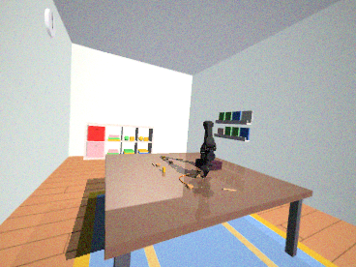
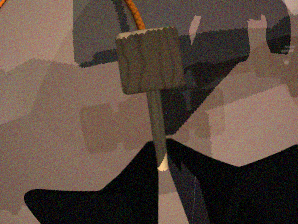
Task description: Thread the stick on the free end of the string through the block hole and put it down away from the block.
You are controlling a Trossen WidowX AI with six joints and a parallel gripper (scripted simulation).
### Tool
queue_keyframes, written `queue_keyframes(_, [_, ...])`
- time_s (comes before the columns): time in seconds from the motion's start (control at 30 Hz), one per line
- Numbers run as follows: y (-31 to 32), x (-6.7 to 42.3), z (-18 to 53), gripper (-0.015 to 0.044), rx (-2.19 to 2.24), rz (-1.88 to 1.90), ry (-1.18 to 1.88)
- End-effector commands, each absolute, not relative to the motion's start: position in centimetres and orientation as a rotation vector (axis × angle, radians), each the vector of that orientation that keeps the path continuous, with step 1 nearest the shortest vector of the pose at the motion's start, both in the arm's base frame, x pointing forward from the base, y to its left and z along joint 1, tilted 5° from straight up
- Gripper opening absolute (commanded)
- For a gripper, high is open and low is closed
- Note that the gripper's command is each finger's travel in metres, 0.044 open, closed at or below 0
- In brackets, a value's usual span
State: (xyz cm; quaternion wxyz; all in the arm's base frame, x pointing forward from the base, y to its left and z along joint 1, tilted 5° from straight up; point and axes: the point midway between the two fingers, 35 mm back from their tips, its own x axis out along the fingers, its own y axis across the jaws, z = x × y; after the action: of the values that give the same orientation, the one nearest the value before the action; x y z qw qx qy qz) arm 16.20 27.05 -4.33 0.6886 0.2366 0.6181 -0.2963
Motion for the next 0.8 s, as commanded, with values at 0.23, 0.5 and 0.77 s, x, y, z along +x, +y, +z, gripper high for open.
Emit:
queue_keyframes(0.23, [28.1,15.2,-4.5,0.0000,0.534,-0.664,1.384])
queue_keyframes(0.5, [28.8,14.6,-4.5,0.0000,0.523,-0.649,1.392])
queue_keyframes(0.77, [29.4,14.0,-4.5,0.0000,0.507,-0.635,1.396])
